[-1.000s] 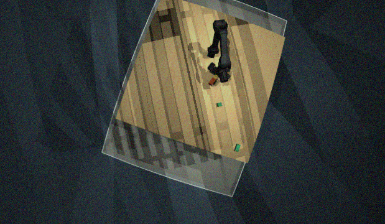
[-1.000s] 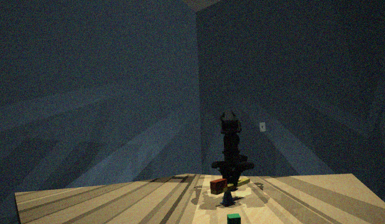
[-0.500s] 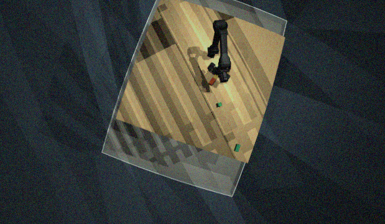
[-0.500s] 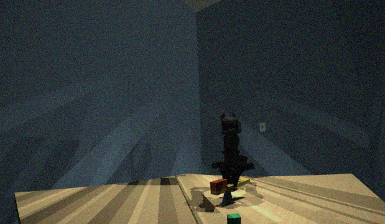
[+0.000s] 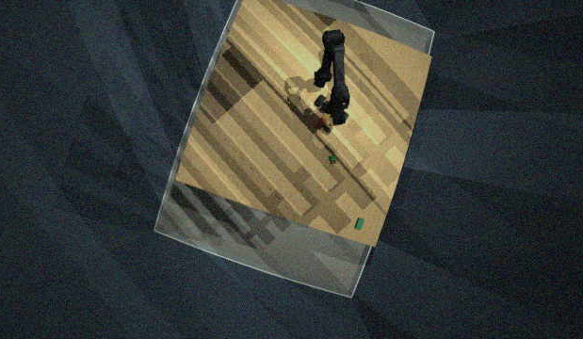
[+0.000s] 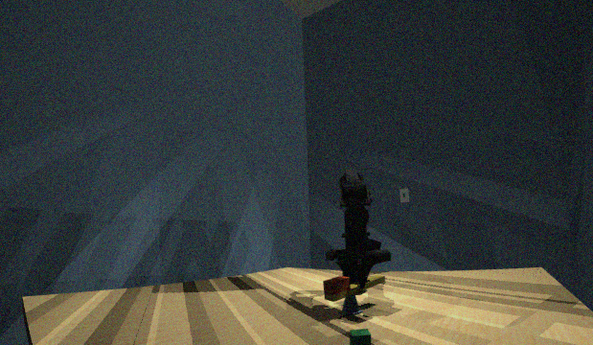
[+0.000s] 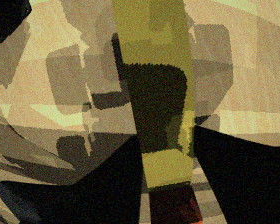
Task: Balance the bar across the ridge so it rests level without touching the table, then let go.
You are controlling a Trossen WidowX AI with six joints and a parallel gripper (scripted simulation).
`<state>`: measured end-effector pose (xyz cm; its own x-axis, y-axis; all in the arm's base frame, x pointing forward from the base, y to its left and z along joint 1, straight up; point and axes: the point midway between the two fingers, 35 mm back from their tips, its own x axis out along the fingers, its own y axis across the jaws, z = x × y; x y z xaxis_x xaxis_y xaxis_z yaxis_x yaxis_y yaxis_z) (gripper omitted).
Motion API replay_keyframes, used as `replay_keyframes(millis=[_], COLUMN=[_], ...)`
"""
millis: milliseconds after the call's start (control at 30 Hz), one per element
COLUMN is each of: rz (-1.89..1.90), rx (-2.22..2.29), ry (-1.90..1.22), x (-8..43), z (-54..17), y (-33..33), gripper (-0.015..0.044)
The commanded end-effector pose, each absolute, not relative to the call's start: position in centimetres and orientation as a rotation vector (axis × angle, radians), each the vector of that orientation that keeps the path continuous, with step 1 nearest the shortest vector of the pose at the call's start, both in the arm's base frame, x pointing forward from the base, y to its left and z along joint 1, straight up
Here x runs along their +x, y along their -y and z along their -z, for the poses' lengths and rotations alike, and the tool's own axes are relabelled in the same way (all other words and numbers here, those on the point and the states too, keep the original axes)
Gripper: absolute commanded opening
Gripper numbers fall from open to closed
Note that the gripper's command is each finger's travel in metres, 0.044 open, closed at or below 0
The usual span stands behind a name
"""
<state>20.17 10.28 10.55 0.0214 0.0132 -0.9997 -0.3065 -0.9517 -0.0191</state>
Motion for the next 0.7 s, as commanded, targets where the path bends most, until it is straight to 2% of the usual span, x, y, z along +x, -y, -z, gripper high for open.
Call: replay_keyframes(millis=[0, 667], rz=[-2.03, -2.03], rx=[-2.07, -2.07], ry=[-0.303, -0.303], x=[20.17, 20.16], z=[-10.45, -10.28], y=[-10.23, -10.23], gripper=[0.0, 0.0])
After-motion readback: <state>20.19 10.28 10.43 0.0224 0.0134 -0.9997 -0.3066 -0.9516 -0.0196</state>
